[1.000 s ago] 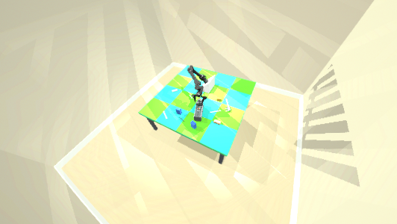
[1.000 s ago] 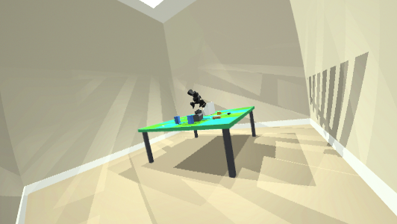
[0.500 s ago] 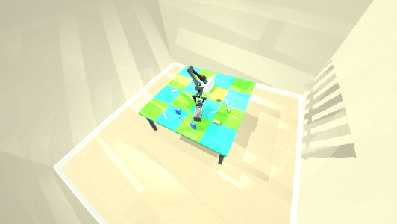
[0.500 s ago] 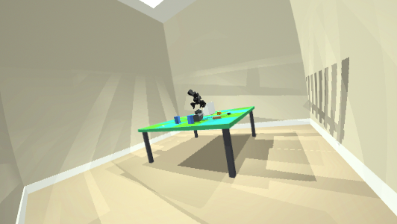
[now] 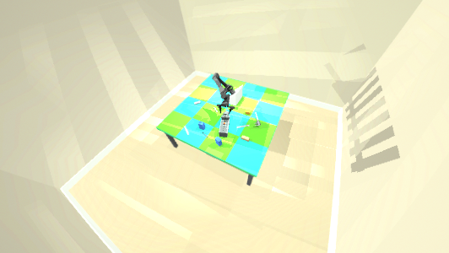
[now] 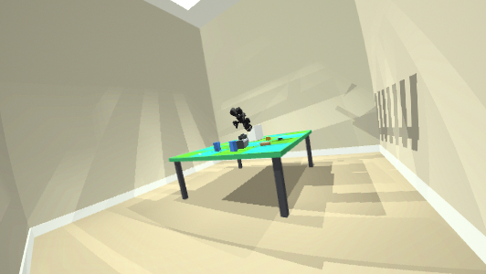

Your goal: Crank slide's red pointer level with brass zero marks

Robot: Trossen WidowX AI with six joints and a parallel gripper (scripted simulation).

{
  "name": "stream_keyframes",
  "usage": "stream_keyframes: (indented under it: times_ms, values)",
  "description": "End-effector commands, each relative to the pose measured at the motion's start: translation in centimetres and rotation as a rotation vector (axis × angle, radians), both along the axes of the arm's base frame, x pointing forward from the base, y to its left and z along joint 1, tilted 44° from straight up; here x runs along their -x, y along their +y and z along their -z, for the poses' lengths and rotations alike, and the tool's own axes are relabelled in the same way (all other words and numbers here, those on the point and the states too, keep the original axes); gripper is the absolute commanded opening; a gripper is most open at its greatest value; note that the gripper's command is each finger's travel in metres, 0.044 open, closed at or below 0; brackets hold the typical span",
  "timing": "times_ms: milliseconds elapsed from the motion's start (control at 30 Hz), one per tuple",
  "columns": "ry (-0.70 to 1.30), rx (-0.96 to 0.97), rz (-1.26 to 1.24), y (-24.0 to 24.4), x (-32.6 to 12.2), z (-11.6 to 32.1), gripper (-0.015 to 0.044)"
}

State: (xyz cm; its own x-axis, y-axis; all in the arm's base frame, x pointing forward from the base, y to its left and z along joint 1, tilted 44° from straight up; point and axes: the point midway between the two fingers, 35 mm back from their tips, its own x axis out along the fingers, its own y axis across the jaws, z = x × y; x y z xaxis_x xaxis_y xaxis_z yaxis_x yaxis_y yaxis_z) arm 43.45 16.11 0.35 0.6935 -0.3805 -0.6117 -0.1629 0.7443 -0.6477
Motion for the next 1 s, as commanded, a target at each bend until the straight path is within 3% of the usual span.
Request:
stream_keyframes:
  times_ms: [0, 733, 967]
  values:
    - [0.003, 0.002, -0.001, -0.3, 0.8, -1.4, 0.044]
    - [0.119, 0.044, -0.163, -4.8, 11.2, -4.8, 0.044]
    - [0.124, 0.045, -0.168, -5.4, 11.4, -4.2, 0.044]
